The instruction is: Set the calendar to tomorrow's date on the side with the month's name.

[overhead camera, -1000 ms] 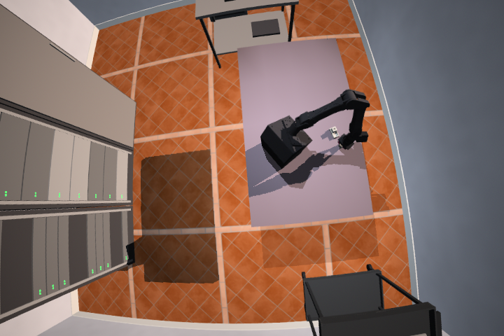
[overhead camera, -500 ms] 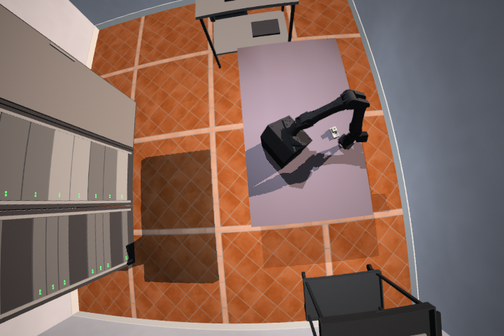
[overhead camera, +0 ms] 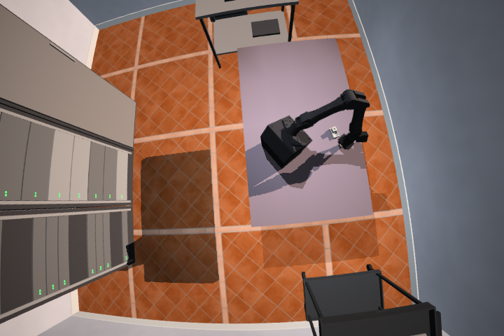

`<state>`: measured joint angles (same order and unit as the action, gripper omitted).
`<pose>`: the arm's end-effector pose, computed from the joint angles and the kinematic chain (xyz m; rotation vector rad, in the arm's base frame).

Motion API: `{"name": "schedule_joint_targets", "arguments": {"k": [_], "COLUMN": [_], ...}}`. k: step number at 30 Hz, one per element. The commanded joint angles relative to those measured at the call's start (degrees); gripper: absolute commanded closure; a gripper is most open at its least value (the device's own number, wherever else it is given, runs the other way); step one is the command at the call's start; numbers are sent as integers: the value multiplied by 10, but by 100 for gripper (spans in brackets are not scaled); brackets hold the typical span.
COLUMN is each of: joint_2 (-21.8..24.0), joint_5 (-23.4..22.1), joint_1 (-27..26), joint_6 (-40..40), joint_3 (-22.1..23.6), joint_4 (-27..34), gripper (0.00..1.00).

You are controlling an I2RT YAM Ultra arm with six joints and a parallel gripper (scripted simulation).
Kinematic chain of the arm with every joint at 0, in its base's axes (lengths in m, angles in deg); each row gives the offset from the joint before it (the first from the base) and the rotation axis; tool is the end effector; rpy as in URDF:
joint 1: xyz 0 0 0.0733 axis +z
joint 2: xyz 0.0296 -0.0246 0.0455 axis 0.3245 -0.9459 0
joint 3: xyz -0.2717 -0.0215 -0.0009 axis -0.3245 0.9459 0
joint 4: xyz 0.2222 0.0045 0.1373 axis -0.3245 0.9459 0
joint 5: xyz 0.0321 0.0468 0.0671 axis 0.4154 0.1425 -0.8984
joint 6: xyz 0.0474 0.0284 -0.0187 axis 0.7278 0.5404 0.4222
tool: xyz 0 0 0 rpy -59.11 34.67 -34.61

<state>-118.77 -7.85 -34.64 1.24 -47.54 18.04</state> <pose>0.3833 -0.0892 0.0972 -0.7048 2.4358 0.1752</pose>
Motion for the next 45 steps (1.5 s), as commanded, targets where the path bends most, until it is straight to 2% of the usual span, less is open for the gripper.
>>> {"name": "schedule_joint_targets", "arguments": {"k": [1, 45], "joint_2": [-11, -19], "joint_5": [-4, 0], "joint_1": [-7, 0], "joint_6": [-2, 4], "joint_3": [-15, -9], "joint_4": [6, -9], "gripper": [73, 73]}}
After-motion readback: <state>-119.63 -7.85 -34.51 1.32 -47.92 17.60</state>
